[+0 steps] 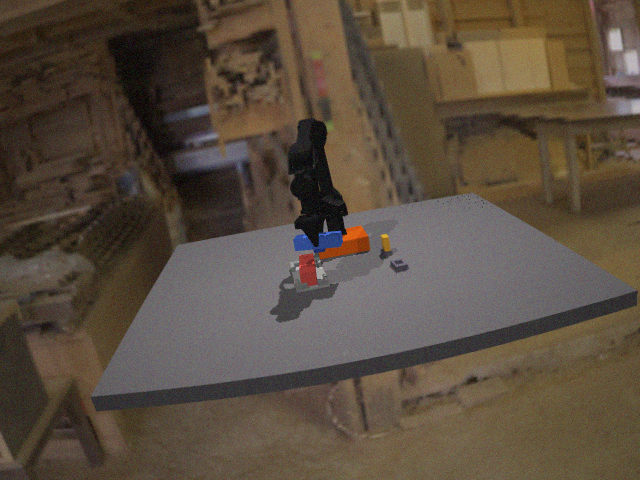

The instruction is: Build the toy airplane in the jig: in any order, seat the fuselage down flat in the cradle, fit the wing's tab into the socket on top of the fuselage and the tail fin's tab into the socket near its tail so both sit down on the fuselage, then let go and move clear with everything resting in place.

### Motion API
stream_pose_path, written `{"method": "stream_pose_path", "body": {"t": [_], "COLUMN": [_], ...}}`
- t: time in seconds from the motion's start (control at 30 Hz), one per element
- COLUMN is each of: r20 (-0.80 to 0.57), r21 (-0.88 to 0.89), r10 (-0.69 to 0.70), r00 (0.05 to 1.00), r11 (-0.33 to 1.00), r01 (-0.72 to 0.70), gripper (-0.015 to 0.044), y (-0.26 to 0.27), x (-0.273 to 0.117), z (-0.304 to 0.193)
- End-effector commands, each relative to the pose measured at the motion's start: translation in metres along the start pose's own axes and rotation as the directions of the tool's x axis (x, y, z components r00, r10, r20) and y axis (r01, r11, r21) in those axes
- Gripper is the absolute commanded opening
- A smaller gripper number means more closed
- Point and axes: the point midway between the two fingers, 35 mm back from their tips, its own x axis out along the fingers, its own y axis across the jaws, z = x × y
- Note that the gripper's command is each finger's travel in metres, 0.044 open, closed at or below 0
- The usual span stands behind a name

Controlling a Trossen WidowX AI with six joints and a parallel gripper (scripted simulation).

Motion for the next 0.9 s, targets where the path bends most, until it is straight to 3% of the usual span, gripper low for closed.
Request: {"method": "stream_pose_path", "body": {"t": [0.0,0.4,0.63,0.87], "r20": [-0.005,-0.008,-0.008,-0.008], "r21": [-0.085,-0.269,-0.269,-0.269], "r10": [-0.011,-0.01,-0.01,-0.01], "r00": [1.0,1.0,1.0,1.0], "r11": [0.996,0.963,0.963,0.963], "r01": [0.01,0.007,0.007,0.007], "gripper": [0.0,0.0,0.0184,0.0196], "y": [0.001,0.007,0.007,0.007], "x": [0.0,0.006,0.006,0.006], "z": [-0.015,-0.048,-0.048,-0.048]}}
